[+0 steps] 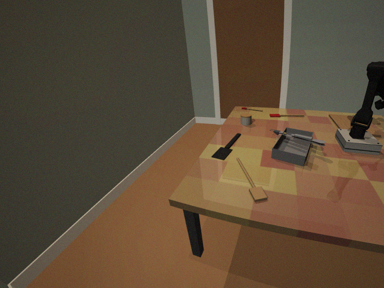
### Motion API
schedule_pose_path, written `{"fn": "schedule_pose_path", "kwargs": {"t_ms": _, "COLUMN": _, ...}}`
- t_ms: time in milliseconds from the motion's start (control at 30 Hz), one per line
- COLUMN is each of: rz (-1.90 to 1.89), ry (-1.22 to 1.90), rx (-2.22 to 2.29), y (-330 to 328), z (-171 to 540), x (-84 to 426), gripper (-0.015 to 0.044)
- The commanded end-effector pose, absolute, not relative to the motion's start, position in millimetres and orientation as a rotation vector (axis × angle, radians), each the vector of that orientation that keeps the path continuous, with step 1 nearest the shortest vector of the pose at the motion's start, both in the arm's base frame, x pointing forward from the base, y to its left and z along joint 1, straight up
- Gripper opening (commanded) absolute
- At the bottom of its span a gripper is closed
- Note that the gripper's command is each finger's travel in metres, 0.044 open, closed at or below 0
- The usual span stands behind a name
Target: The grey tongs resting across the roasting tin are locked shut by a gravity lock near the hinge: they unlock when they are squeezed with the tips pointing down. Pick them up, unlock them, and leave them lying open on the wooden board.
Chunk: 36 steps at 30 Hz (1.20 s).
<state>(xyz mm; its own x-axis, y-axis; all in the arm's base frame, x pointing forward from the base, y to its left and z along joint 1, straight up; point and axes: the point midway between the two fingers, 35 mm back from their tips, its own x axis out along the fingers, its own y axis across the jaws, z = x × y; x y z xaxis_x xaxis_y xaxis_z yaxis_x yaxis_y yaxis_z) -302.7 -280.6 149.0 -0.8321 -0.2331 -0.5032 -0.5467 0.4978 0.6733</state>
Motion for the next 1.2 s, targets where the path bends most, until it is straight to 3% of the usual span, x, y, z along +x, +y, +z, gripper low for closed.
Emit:
{"fn": "schedule_pose_path", "kwargs": {"t_ms": 0, "rz": 1.265, "ry": 2.397, "rx": -0.659, "y": -281.7, "z": 148.8, "x": -301.7, "gripper": 0.0374}}
{"fn": "schedule_pose_path", "kwargs": {"t_ms": 167, "rz": 1.385, "ry": 2.341, "rx": -0.806, "y": -304.1, "z": 146.7, "x": -273.5, "gripper": 0.026}}
{"fn": "schedule_pose_path", "kwargs": {"t_ms": 433, "rz": 1.835, "ry": 1.998, "rx": -1.394, "y": -372.8, "z": 131.5, "x": -165.4, "gripper": 0.026}}
{"fn": "schedule_pose_path", "kwargs": {"t_ms": 733, "rz": 2.27, "ry": 1.47, "rx": -1.973, "y": -398.1, "z": 114.7, "x": -33.9, "gripper": 0.026}}
{"fn": "schedule_pose_path", "kwargs": {"t_ms": 1167, "rz": 2.659, "ry": 0.272, "rx": -2.821, "y": -345.2, "z": 95.4, "x": 174.4, "gripper": 0.026}}
